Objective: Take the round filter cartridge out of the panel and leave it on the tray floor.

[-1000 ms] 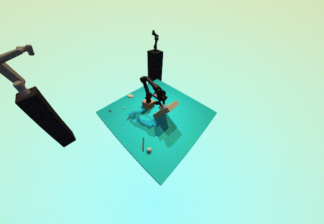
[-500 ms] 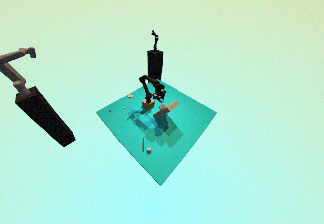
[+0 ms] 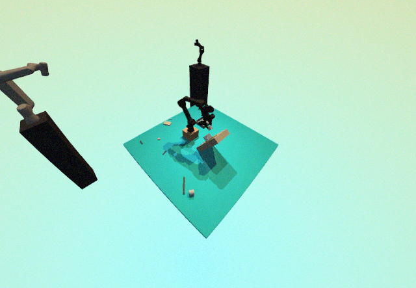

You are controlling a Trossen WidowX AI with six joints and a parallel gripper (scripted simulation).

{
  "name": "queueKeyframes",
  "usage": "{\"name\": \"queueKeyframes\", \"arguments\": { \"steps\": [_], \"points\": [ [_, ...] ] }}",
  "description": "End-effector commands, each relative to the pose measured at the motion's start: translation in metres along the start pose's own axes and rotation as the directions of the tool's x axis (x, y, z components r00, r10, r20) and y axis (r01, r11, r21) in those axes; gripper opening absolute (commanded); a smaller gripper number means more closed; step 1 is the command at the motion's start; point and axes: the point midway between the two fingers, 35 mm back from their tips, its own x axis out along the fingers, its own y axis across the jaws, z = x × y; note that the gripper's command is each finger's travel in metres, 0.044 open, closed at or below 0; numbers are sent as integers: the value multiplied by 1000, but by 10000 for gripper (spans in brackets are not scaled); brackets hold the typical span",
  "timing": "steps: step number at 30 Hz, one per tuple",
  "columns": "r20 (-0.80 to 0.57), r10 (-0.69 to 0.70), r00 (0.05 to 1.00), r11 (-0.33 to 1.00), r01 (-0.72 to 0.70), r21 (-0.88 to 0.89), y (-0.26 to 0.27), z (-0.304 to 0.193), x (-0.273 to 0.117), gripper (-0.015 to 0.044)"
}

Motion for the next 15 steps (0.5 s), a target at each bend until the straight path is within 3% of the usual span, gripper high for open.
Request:
{"name": "queueKeyframes", "arguments": {
  "steps": [1,15],
  "points": [
    [9,-2,1000,1000,2,3,10,2,0,0],
    [19,2,1000,1000,-2,4,55,-1,4,0]
  ]
}}
